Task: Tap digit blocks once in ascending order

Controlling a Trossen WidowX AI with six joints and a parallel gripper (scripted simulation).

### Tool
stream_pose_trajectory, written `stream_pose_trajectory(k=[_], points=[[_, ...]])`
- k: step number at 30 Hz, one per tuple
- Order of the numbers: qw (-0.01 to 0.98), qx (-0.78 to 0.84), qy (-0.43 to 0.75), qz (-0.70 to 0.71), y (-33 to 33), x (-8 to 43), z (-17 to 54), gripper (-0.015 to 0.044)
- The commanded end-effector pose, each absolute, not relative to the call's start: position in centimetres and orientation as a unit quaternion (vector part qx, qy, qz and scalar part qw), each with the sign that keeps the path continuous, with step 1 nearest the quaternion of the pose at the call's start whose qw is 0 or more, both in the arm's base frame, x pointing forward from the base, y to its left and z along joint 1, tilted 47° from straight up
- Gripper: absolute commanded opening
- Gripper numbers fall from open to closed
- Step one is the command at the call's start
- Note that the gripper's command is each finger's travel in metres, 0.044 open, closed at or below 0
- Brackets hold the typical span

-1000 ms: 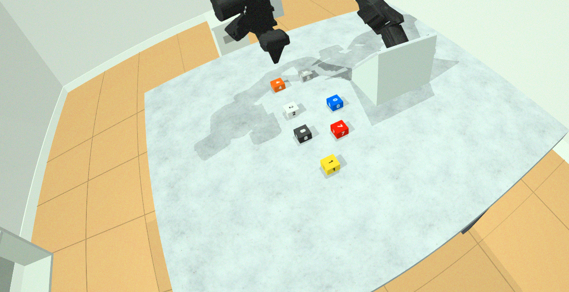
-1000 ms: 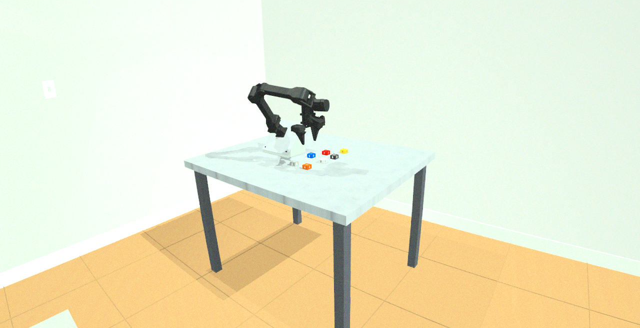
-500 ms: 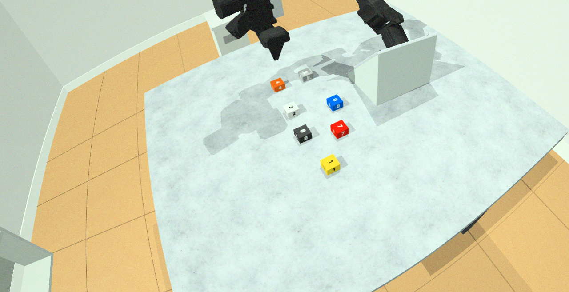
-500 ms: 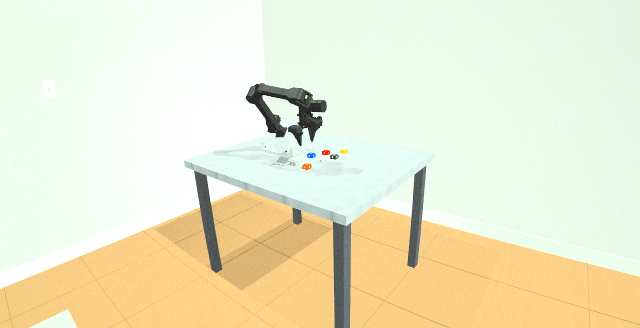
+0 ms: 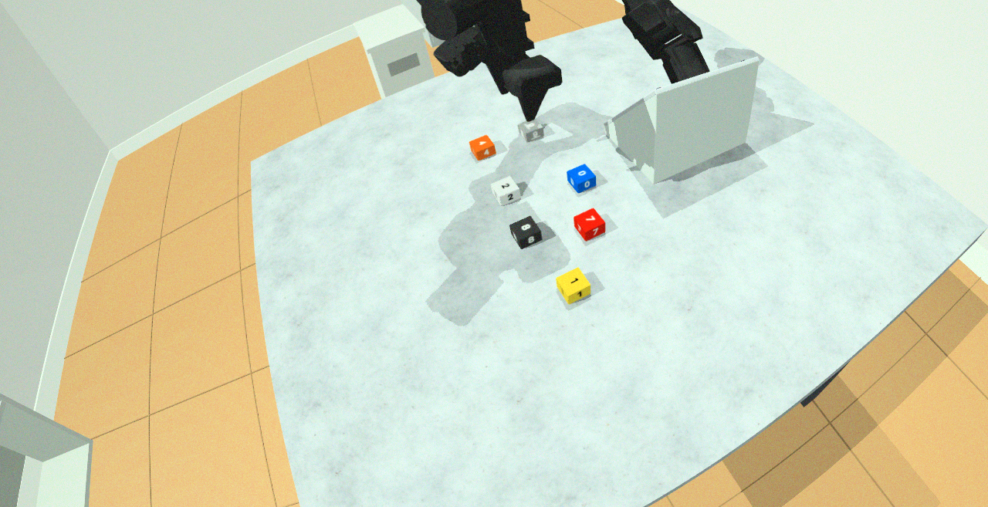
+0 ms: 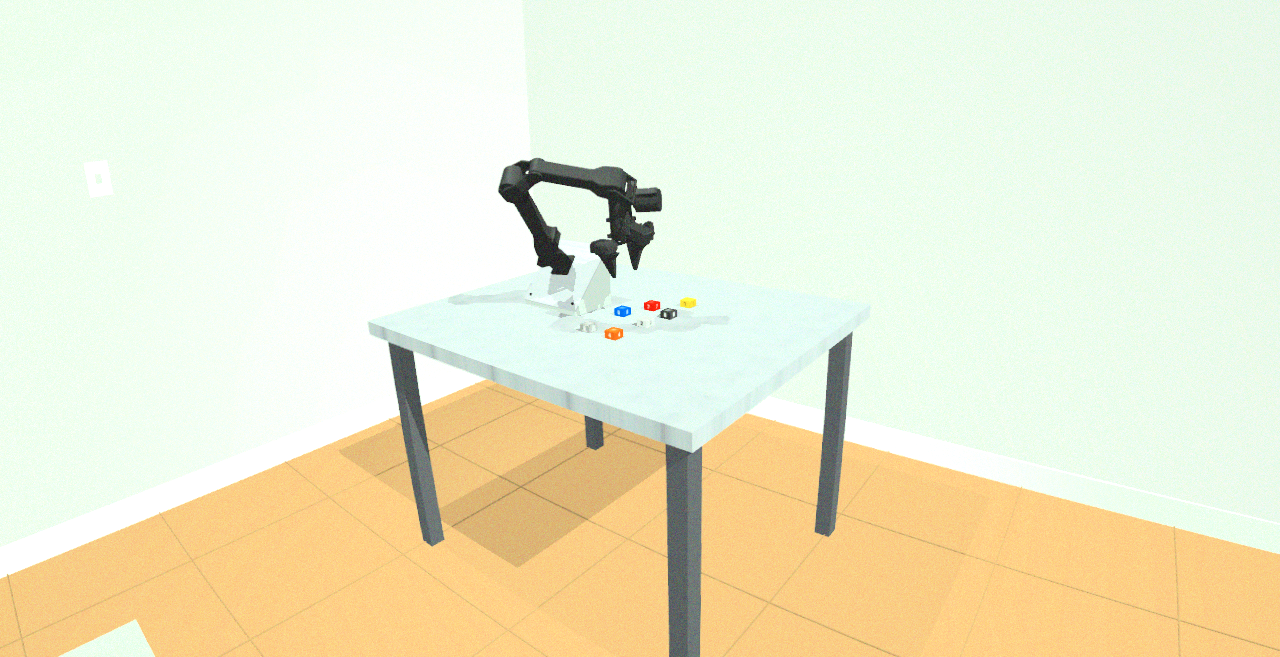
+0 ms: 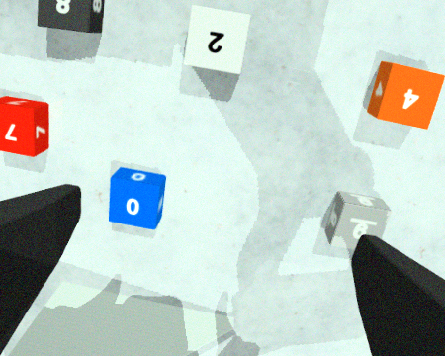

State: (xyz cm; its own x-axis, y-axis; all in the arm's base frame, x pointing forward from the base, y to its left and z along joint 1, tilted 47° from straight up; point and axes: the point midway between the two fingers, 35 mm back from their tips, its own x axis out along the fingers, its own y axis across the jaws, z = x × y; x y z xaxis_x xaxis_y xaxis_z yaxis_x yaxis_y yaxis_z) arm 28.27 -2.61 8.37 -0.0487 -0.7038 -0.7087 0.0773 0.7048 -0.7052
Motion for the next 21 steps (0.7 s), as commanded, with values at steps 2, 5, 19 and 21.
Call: stream_pose_trajectory(k=[2,5,19,21], points=[[0.636,-0.244,0.663,-0.31,1.2,23.0,3.7,0.04],[0.635,-0.245,0.663,-0.311,1.3,22.6,3.5,0.04],[0.635,-0.246,0.662,-0.312,-4.6,22.0,-2.0,0.019],[0.635,-0.246,0.662,-0.312,-4.6,22.0,-2.0,0.0138]])
